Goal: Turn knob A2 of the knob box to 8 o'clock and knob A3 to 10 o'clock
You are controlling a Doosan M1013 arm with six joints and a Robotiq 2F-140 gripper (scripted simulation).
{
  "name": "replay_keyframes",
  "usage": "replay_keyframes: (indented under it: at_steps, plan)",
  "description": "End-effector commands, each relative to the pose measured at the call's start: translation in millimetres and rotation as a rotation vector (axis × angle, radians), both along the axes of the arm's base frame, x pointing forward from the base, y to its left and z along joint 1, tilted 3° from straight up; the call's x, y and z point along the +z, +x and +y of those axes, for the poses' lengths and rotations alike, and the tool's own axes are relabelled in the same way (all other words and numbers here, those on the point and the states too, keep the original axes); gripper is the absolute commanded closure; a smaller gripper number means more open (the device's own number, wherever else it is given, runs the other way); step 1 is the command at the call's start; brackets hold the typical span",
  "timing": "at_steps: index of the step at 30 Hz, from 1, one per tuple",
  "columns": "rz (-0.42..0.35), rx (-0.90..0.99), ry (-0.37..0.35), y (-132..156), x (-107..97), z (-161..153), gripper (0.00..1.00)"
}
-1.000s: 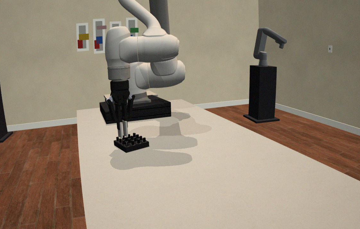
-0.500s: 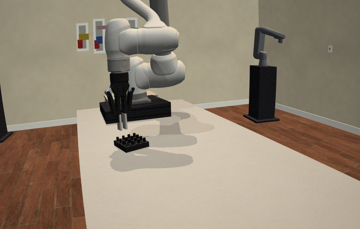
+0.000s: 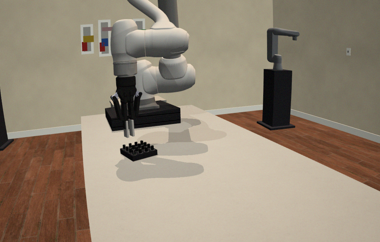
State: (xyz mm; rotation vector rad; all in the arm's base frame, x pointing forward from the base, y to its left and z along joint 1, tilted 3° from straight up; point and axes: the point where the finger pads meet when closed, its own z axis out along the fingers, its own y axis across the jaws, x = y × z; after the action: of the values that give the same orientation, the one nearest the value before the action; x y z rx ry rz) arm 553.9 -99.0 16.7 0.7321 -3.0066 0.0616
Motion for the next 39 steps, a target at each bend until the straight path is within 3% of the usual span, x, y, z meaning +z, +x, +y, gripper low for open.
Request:
replay_keyframes:
  at_steps: [1,6,39]
  plan:
    - [-0.001,-0.012,0.000,0.0,0.2,0.0,0.88]
    - [-0.004,-0.087,-0.003,0.1,1.0,0.0,0.88]
    - [-0.068,-1.370,-0.048,0.5,15.1,0.0,0.88]
